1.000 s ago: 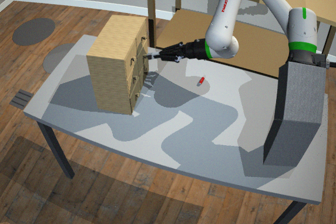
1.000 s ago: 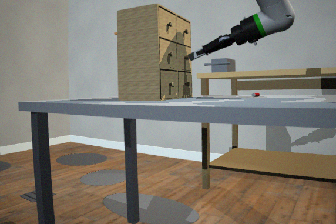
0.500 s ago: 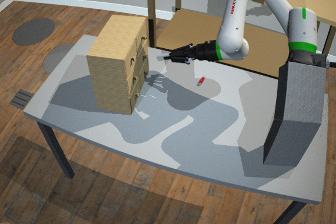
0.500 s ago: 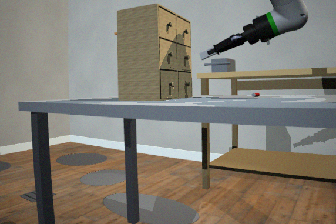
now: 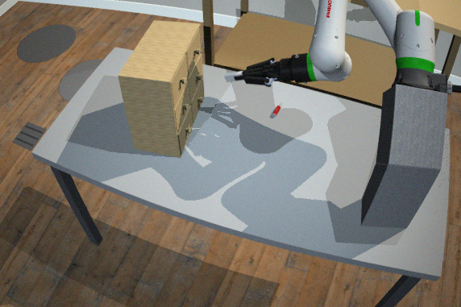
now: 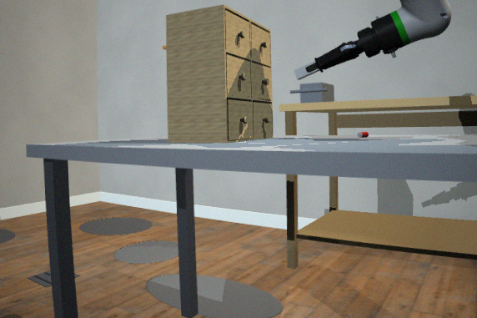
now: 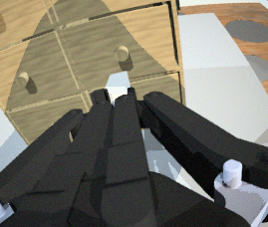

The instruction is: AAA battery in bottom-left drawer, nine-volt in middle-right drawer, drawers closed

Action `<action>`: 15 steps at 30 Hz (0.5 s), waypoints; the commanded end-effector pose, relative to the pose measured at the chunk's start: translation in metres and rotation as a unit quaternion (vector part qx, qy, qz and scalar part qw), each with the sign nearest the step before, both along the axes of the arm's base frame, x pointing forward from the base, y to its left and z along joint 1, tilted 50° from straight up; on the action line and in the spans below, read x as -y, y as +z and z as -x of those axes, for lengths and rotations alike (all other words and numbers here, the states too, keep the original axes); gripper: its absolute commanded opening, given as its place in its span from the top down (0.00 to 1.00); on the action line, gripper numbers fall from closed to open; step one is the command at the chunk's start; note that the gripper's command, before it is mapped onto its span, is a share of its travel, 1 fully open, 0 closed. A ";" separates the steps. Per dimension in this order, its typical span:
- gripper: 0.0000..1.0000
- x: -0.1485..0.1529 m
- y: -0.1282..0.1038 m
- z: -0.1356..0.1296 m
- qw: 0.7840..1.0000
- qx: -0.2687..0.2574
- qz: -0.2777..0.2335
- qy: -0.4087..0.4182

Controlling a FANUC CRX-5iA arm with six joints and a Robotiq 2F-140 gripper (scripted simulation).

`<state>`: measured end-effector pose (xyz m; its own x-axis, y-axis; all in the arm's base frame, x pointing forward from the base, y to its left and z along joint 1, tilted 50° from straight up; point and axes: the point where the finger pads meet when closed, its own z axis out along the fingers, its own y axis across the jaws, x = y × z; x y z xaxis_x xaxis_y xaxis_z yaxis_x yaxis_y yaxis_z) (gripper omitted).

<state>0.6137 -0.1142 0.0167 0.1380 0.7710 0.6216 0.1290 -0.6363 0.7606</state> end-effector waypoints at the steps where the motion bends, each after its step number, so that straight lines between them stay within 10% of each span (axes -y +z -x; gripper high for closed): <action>1: 1.00 -0.001 0.003 0.014 1.000 0.000 0.000 0.000; 15: 1.00 -0.028 -0.018 0.012 0.998 -0.039 -0.036 0.022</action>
